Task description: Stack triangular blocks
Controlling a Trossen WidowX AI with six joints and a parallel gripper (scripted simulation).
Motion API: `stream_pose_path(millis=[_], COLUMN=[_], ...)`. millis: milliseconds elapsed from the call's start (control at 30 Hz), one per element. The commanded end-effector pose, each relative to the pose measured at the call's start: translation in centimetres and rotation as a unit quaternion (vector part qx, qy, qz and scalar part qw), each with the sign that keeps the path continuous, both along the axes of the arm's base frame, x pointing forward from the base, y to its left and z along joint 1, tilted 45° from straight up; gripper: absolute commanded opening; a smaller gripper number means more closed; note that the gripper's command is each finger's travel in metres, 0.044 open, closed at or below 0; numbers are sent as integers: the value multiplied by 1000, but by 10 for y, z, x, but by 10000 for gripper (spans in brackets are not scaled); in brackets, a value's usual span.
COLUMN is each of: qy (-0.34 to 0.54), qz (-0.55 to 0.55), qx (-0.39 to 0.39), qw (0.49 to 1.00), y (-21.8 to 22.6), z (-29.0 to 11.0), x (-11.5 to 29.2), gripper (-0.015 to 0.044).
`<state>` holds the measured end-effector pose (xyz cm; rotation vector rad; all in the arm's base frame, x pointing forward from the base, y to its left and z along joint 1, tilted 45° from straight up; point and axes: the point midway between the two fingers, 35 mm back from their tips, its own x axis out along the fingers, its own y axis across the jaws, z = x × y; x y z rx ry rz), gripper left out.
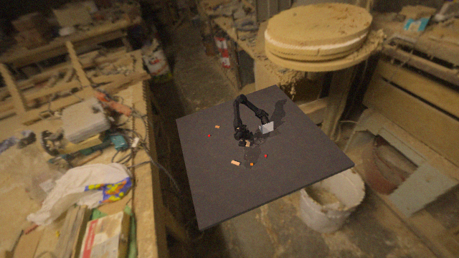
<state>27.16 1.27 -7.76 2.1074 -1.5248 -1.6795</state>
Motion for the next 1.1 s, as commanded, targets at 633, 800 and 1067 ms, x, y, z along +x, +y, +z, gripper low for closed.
stream_pose_path(millis=[633,800,1067], qy=[3,3,0], qz=[2,2,0], qx=[1,1,0], qw=[1000,1000,1000], y=[0,0,-4], z=[0,0,-4], x=[0,0,0], gripper=[0,0,0])
